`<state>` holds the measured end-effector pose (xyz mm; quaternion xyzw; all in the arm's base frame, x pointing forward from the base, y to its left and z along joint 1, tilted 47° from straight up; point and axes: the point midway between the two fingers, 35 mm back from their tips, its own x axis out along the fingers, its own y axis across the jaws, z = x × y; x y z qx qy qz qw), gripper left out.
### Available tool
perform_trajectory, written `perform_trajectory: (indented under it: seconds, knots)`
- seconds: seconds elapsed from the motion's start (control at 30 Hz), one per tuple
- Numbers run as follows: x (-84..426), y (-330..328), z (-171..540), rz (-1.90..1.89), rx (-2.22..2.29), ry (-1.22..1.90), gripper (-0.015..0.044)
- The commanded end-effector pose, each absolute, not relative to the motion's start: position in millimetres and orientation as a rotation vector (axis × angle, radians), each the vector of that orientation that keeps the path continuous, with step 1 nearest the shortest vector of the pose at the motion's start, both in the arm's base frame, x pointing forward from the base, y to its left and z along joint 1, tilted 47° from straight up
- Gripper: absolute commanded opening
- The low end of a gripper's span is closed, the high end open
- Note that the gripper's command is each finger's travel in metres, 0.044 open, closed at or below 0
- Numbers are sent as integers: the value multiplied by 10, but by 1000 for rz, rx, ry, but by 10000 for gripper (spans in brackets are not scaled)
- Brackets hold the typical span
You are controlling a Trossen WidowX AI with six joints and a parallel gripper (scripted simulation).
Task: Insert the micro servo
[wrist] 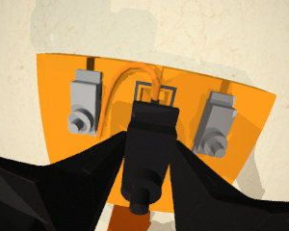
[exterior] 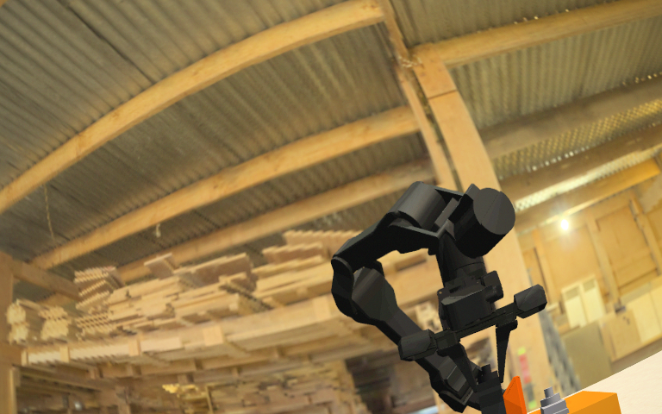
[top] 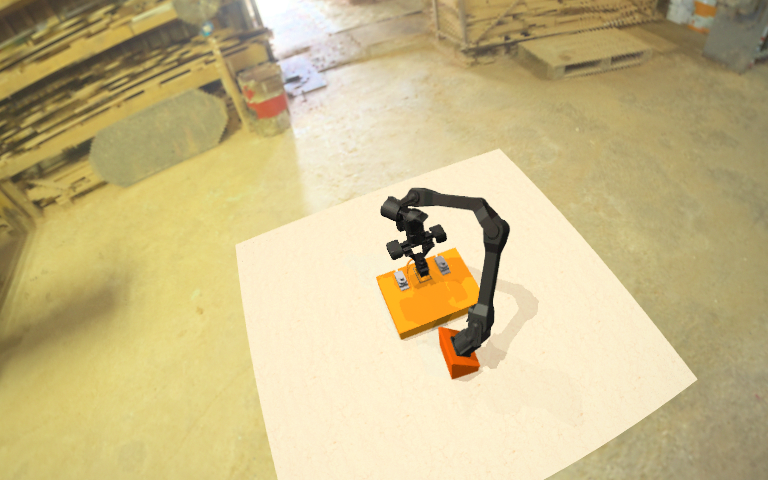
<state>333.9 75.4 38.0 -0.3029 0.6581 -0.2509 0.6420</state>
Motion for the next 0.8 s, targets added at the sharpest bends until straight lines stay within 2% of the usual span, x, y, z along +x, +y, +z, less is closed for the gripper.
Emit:
perform_trajectory:
  seconds: [0.0, 0.77]
  knots:
    - [3384, 760, 379, -565, -692, 1489, 0]
    - [3397, 639, 265, -565, -692, 1489, 0]
